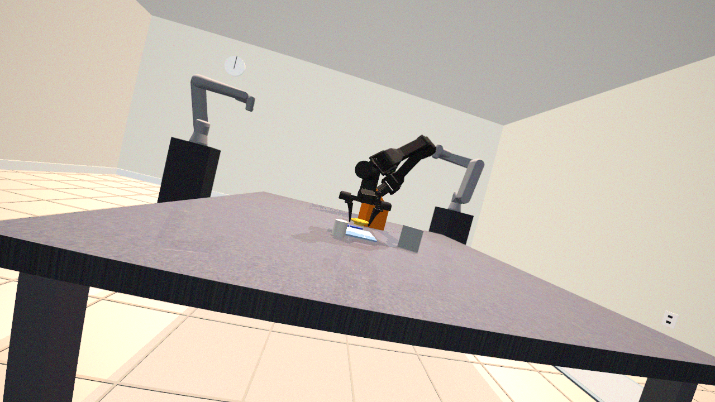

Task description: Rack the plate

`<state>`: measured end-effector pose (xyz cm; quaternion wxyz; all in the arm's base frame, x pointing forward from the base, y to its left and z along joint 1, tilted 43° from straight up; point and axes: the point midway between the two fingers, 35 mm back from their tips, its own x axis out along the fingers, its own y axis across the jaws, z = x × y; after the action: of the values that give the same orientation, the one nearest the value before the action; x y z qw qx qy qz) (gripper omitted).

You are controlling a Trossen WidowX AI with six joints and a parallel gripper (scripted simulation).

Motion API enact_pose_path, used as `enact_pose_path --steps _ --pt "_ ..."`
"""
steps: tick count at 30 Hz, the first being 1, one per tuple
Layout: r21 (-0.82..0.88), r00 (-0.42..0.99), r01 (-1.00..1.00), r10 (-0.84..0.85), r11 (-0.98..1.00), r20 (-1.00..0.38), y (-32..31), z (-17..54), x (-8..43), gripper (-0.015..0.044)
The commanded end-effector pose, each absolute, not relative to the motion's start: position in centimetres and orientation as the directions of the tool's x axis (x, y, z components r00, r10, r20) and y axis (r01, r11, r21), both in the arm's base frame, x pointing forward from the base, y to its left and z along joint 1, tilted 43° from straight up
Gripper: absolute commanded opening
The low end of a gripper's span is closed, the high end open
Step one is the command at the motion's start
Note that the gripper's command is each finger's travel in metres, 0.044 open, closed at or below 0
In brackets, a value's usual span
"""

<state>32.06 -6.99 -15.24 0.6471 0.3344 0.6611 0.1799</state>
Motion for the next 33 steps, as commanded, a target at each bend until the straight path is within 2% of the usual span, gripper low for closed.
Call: enact_pose_path --steps 1,16,23,33 --pt "0.663 0.076 0.198 0.663 0.722 -0.745 -9.9 -12.7 32.6 0.0" --pt "0.665 0.073 0.197 0.665 0.721 -0.743 -16.2 -5.8 31.7 0.0" --pt "0.665 0.073 0.202 0.666 0.719 -0.743 -16.6 -5.1 31.5 0.0" --pt "0.597 0.072 0.503 0.658 0.625 -0.749 -13.3 -1.2 32.2 0.0"
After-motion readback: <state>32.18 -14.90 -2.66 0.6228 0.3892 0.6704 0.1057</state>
